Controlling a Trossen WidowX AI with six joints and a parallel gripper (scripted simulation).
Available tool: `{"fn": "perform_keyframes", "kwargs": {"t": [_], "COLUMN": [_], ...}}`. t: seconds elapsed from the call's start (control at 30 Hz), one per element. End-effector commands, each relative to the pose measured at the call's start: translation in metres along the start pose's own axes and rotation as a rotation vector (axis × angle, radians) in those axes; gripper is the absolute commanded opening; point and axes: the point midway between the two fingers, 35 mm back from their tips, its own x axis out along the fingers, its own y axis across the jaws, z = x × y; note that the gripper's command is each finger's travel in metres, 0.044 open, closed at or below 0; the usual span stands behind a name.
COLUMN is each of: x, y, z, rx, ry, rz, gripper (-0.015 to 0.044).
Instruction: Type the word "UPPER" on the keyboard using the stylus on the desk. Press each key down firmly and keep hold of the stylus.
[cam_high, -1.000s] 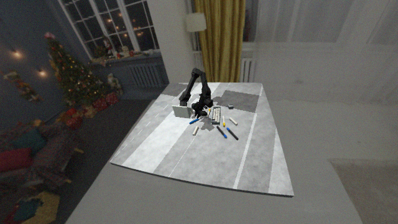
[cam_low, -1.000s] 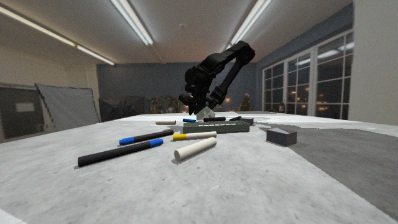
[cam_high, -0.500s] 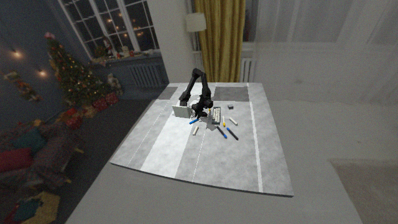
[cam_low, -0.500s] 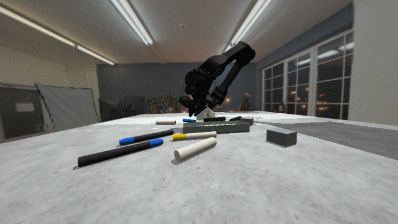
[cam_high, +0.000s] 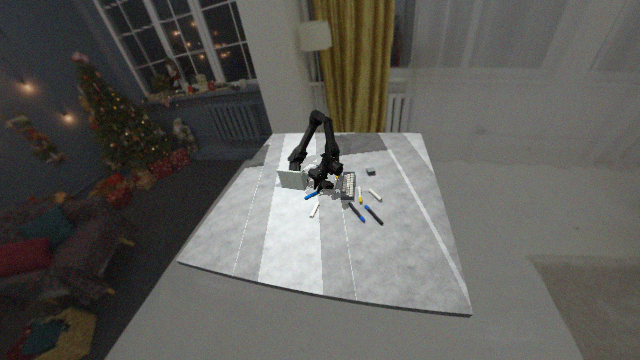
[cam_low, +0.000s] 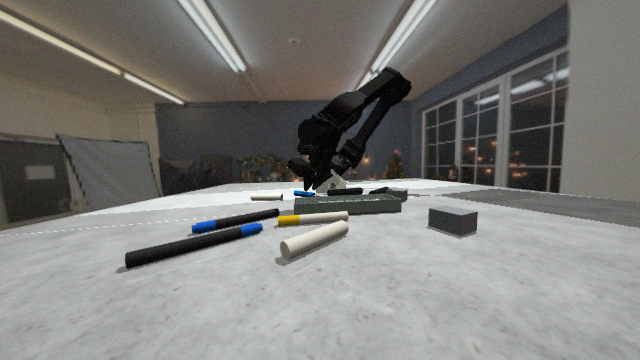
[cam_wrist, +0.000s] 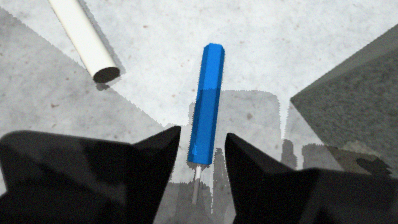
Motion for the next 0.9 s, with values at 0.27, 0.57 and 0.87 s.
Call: {"fn": "perform_keyframes", "kwargs": {"t": [0.27, 0.57, 0.87], "x": [0.008, 0.013, 0.016], "y": [-0.001, -0.001, -0.001], "z": [-0.004, -0.007, -0.008], "rx": [0.005, 0.005, 0.005], "ry": [0.003, 0.003, 0.004], "rz": [-0.005, -0.005, -0.005], "gripper": [0.0150, 0.0150, 0.0150]}}
